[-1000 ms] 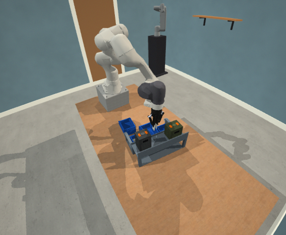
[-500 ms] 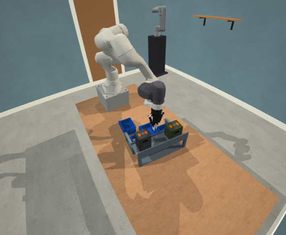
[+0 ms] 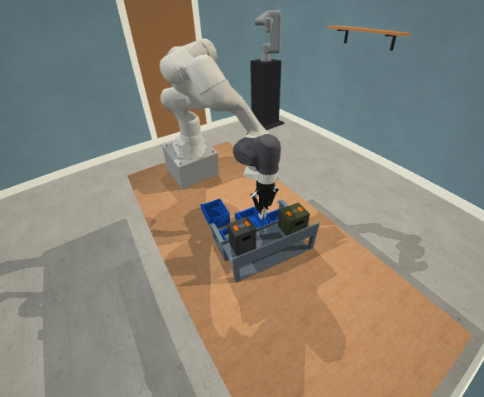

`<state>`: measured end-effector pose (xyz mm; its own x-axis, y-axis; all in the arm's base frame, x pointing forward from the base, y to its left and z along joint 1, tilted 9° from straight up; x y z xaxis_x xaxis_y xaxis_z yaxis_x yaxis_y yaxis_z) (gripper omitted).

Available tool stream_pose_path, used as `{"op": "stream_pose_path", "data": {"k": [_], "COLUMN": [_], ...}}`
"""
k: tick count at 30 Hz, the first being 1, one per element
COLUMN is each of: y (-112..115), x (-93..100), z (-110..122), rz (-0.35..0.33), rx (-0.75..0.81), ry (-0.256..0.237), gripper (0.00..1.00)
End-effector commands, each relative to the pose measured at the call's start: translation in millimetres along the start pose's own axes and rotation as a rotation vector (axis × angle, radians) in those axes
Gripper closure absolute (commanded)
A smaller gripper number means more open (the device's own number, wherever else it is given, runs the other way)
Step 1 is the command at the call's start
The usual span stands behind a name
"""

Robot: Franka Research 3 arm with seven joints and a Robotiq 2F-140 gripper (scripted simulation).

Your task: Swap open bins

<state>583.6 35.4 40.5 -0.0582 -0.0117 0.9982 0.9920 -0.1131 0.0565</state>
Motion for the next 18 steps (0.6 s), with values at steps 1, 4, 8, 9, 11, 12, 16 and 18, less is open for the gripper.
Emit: {"op": "stream_pose_path", "data": {"k": [1, 4, 8, 9, 11, 12, 16, 18], "y": [-2, -2, -3, -3, -3, -3, -4, -4], "x": [2.9, 5.1, 8.8, 10.2, 13.0, 14.4, 20.7, 24.0], "z": [-1, -1, -1, -1, -1, -1, -1, -1], "rz": [0.005, 0.005, 0.005, 0.005, 0.005, 0.005, 0.005, 0.005], "rx": [0.000, 0.000, 0.000, 0.000, 0.000, 0.000, 0.000, 0.000], "ry": [0.000, 0.000, 0.000, 0.000, 0.000, 0.000, 0.000, 0.000], "gripper": [0.94, 0.94, 0.94, 0.94, 0.94, 0.94, 0.94, 0.94]}}
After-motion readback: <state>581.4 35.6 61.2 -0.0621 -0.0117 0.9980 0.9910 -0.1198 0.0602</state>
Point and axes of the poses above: the point where the finger pads meet when closed, its own x axis back along the fingers, its own z axis across the jaws, y = z × x, the point moved 3 cm from there along x, back along the fingers, and after that the axes turned 5 degrees about x, right-handed, at the moved point
